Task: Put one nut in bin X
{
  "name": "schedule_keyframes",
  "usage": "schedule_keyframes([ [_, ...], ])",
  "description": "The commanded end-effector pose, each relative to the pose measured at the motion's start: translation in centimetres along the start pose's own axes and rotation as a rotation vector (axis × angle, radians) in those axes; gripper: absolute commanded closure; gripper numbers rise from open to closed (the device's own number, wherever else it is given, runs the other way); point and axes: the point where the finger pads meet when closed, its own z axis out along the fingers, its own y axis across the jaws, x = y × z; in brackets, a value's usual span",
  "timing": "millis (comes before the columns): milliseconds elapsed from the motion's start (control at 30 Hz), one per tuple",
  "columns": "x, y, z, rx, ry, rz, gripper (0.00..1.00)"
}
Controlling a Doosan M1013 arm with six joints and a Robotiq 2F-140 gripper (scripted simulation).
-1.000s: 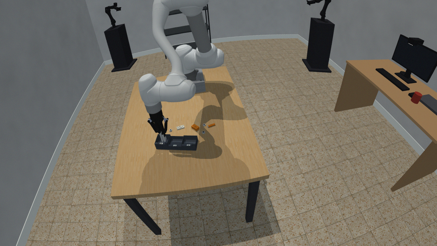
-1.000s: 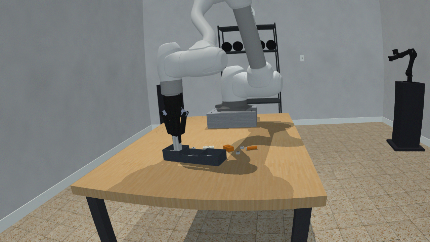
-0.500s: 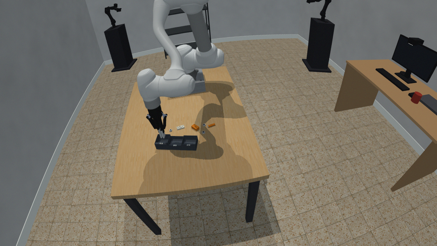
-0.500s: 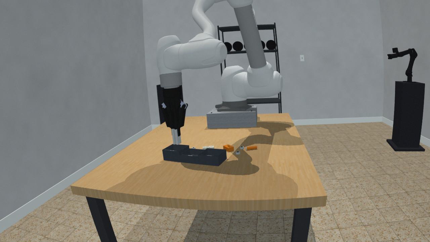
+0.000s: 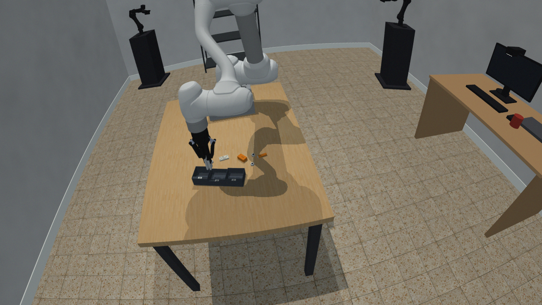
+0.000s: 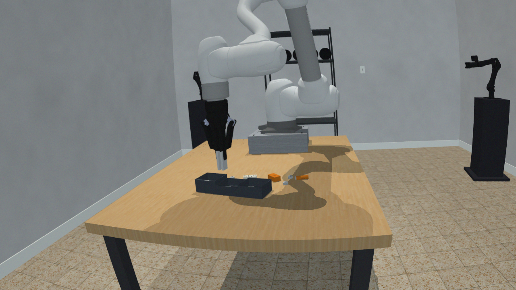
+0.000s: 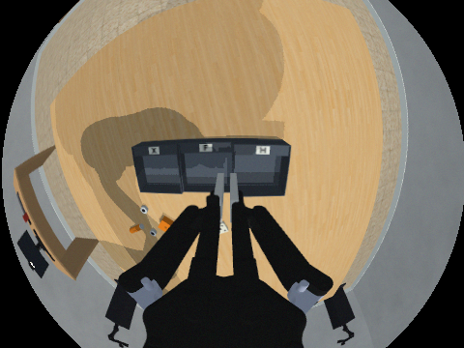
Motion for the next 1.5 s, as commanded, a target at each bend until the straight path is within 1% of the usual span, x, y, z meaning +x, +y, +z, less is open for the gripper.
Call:
schedule_keyframes([
  [0, 0.0, -0.7, 0.0, 0.0, 0.0, 0.0, 0.95],
  [233, 0.2, -4.1, 0.0, 0.0, 0.0, 0.0, 0.95],
  [300, 0.2, -4.1, 0.0, 0.0, 0.0, 0.0, 0.95],
  [467, 0.2, -4.1, 1.3, 0.0, 0.0, 0.0, 0.95],
  [533, 0.2, -4.1, 1.3, 0.0, 0.0, 0.0, 0.95],
  [1033, 0.2, -4.1, 5.3, 0.0, 0.0, 0.0, 0.95],
  [1100, 0.2, -4.1, 5.3, 0.0, 0.0, 0.0, 0.95],
  [1200, 0.2, -4.1, 5.9, 0.0, 0.0, 0.0, 0.95],
  [1467, 0.2, -4.1, 5.9, 0.0, 0.0, 0.0, 0.95],
])
